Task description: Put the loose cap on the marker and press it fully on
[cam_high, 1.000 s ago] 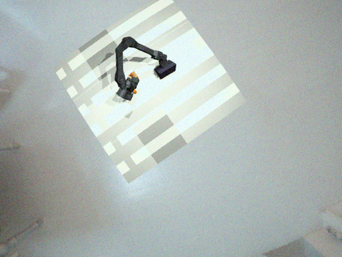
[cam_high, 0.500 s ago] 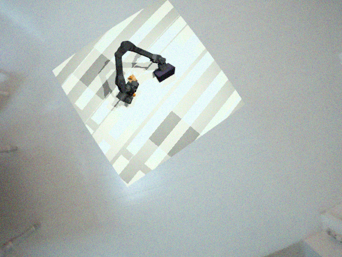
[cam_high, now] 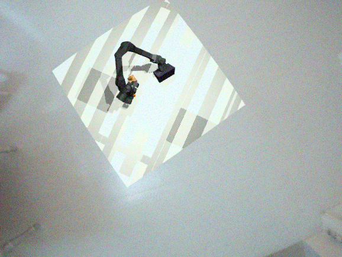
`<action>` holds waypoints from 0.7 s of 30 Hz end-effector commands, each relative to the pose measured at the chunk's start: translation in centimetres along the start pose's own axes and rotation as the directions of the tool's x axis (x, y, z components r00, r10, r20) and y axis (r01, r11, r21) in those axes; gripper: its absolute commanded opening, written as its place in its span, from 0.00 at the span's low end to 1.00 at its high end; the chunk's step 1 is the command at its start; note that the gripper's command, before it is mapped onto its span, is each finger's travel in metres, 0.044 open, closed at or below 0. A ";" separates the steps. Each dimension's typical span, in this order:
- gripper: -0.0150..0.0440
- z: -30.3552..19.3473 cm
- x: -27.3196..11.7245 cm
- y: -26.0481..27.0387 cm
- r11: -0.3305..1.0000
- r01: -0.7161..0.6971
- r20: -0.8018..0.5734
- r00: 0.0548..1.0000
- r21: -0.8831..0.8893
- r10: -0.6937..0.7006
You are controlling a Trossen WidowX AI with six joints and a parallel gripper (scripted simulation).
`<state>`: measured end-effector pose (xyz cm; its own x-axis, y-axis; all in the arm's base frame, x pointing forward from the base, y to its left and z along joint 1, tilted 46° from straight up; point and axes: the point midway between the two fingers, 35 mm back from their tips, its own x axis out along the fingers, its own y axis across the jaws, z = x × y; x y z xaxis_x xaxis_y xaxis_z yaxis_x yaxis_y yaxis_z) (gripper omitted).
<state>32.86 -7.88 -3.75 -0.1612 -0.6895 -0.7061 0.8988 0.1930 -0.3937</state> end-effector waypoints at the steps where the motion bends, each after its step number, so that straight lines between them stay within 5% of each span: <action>1: 0.25 0.0 -0.6 0.1 1.000 0.000 0.002 1.000 -0.001 0.000; 21: 0.25 0.0 -6.0 0.0 1.000 -0.001 0.000 1.000 -0.002 0.001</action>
<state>33.78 -3.95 0.14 -0.1576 -0.6917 -0.7048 0.8965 0.1991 -0.3958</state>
